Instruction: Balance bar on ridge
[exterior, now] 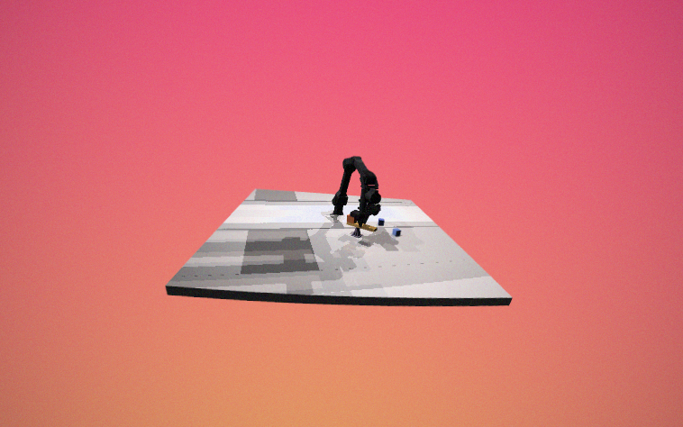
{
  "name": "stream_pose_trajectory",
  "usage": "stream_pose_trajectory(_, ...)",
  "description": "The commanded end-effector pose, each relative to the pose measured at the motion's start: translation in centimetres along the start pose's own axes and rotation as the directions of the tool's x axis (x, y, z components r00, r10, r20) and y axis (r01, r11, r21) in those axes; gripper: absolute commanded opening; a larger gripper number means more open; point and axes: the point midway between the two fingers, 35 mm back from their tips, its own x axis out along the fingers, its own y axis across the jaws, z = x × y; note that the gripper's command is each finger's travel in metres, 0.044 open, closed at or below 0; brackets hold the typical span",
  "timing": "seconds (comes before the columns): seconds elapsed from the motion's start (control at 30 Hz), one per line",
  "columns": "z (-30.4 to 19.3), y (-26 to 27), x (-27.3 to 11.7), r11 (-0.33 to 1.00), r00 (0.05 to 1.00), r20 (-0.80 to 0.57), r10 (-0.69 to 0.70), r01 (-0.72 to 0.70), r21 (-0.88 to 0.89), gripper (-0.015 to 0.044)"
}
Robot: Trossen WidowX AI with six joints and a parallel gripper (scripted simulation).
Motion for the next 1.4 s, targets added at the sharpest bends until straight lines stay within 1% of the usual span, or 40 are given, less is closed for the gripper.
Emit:
stream_pose_trajectory(0.0,0.03,0.01,0.06,1.000,1.000,0.002,0.000,0.000,0.002,0.0000)
stream_pose_trajectory(1.37,0.04,0.03,0.40,1.000,1.000,0.002,0.000,0.000,0.002,0.0000)
